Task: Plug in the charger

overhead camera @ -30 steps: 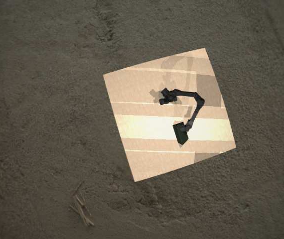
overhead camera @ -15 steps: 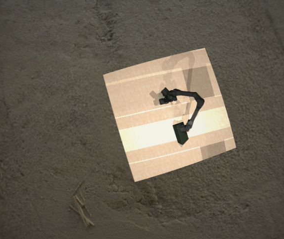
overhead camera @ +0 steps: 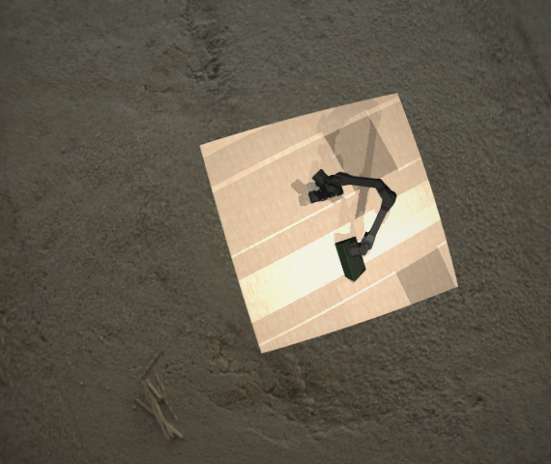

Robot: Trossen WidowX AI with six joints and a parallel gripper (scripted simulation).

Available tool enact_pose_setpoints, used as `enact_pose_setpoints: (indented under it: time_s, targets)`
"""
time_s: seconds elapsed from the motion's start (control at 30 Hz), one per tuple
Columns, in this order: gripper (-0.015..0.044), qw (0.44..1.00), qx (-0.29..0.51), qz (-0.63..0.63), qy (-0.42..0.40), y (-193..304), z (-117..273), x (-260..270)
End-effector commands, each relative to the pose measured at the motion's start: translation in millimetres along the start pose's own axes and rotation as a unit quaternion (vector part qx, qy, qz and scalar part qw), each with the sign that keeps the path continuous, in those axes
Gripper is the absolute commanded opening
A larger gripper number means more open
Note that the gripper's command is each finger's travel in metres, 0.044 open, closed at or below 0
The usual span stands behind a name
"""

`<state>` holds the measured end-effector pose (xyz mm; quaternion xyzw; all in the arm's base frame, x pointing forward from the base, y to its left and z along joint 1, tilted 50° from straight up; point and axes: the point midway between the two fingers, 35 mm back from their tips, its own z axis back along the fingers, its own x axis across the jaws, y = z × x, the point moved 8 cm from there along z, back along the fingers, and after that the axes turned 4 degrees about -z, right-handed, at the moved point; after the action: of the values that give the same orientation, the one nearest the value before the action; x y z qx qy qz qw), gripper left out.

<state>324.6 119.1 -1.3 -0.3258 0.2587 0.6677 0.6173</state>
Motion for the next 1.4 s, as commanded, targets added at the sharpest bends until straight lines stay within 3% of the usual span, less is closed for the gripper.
enact_pose_setpoints:
  time_s: [0.0,1.37]
  targets:
    - [0.0,1.0,-0.001,0.002,0.002,-0.8,0.1,-0.2]
    - [0.0,1.0,-0.001,0.002,0.002,-12.5,1.2,0.5]
